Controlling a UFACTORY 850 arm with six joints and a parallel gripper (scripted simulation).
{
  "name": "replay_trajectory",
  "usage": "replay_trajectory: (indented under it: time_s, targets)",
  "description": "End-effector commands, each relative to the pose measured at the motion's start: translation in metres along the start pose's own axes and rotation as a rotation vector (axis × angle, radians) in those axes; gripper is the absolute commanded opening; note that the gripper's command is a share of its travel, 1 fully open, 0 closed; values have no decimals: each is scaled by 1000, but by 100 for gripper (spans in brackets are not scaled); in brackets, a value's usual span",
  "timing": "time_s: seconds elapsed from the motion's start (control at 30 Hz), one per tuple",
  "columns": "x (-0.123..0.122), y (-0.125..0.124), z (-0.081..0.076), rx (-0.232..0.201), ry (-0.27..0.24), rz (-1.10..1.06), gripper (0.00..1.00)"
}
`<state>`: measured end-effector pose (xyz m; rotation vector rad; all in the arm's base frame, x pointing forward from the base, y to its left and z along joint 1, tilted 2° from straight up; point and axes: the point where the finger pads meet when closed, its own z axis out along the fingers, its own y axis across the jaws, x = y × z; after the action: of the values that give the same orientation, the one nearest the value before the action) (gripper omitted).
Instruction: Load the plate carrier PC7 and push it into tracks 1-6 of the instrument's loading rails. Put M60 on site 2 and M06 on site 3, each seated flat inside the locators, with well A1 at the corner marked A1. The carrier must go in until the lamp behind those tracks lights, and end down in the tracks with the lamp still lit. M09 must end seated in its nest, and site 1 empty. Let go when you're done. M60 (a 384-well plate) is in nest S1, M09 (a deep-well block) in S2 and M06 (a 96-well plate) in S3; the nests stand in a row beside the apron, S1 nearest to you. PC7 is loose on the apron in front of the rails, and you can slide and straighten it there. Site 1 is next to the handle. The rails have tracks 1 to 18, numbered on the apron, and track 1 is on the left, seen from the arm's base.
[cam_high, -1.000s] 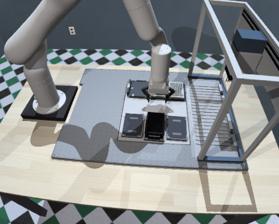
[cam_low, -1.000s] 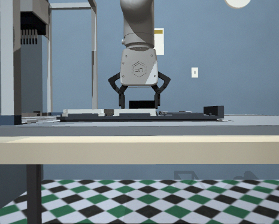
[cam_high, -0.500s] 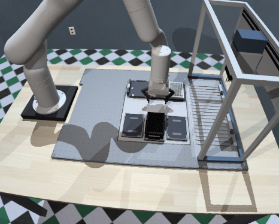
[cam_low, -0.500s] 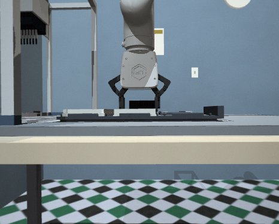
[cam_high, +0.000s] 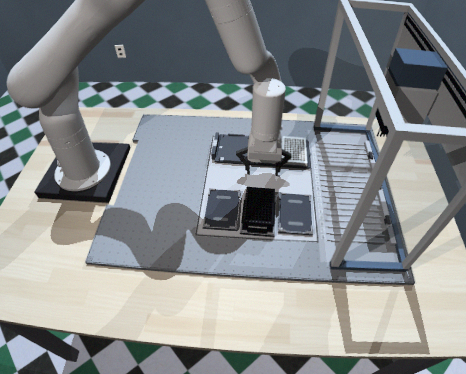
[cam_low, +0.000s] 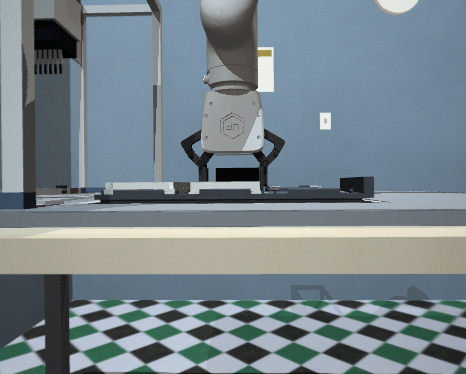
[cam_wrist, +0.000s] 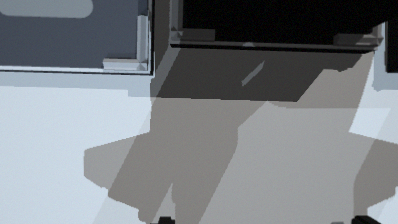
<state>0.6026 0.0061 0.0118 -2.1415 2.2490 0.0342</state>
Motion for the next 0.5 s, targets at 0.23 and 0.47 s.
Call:
replay_trajectory:
  time_s: [0.23,0.47]
  targets:
    - [0,-1,4,2,0,0,100]
    - [0,-1,4,2,0,0,100]
